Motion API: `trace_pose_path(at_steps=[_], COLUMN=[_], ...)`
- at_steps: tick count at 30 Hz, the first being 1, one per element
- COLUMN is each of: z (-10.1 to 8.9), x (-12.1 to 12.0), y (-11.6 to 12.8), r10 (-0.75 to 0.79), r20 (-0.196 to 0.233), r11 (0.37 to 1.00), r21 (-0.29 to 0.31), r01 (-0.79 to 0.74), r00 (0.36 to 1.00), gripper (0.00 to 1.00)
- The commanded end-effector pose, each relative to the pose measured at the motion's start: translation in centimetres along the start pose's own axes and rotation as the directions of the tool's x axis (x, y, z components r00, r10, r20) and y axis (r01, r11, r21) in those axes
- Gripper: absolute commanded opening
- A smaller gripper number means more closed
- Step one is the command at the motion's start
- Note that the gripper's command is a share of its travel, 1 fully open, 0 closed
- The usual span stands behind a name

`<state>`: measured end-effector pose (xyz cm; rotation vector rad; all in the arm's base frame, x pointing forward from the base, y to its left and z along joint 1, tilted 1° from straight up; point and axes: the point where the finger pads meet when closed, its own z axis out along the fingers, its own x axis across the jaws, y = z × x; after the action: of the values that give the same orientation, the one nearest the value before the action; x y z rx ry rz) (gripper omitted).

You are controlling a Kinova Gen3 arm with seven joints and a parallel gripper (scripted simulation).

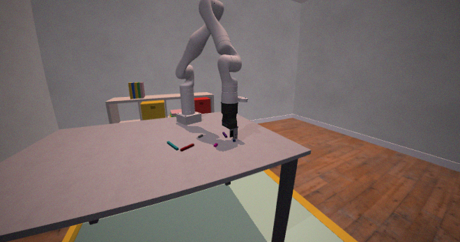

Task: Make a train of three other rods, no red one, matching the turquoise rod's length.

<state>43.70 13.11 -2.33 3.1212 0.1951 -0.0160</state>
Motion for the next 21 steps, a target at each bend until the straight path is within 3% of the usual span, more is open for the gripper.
trace_pose_path(at_steps=[1,21], z=[0.06,0.02], x=[0.06,0.65], y=[-0.17,-0.34], r10=[0.004,0.004], r20=[-0.004,-0.006], r11=[1.0,1.0], r21=[0.005,0.006], r01=[-0.004,-0.004], r00=[1.0,1.0], gripper=[0.54,0.54])
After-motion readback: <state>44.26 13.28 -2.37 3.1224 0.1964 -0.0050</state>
